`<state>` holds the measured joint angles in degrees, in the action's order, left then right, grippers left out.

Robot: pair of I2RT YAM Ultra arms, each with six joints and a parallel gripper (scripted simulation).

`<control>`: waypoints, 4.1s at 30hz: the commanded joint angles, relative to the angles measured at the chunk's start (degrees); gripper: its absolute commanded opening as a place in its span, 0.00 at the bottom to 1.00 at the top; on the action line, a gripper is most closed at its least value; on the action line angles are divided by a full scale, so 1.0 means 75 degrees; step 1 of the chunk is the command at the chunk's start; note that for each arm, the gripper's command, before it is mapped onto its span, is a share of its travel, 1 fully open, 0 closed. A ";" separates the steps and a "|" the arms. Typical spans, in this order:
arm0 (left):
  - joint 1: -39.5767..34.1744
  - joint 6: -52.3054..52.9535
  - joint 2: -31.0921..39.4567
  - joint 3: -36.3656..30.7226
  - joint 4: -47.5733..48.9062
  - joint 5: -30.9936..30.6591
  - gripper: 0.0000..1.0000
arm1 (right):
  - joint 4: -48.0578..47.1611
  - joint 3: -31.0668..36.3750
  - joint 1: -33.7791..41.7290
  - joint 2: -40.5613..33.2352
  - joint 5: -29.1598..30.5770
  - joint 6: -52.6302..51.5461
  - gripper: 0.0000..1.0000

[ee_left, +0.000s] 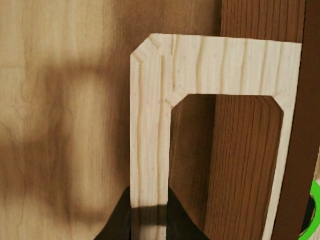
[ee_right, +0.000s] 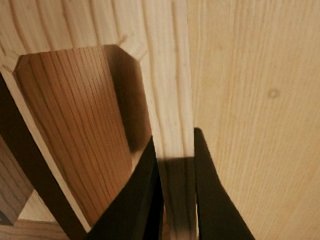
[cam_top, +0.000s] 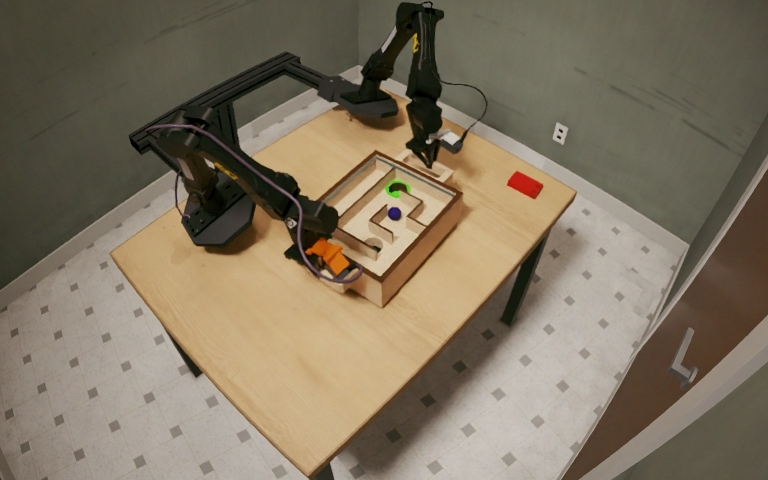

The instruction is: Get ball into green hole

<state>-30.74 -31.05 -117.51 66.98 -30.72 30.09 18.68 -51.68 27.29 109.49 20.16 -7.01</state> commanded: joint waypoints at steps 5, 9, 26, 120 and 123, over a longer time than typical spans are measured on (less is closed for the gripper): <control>-0.0311 0.0036 0.0419 0.0484 0.0242 0.0338 0.00 | -0.0588 -0.0377 0.0269 -0.0512 0.0087 -0.0125 0.00; 0.0112 0.0274 0.0416 0.0433 0.0430 -0.0232 0.00 | 0.0260 -0.0607 0.0381 -0.0406 0.0400 -0.0377 0.00; 0.0061 0.0506 0.0627 -0.0233 0.1393 -0.0204 0.00 | 0.0241 -0.0713 0.0861 -0.0672 0.0875 -0.0396 0.00; -0.0464 -0.0301 0.0467 0.0089 0.0607 0.0451 0.00 | -0.0714 0.0074 0.0463 -0.0634 0.0174 -0.0068 0.00; -0.0540 -0.0263 0.0436 0.0264 0.0330 0.0491 0.00 | -0.0678 -0.0142 0.0464 -0.0707 0.0084 -0.0050 0.00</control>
<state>-31.64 -32.29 -116.90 64.55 -30.02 30.35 20.21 -50.52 28.75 108.47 22.00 -8.51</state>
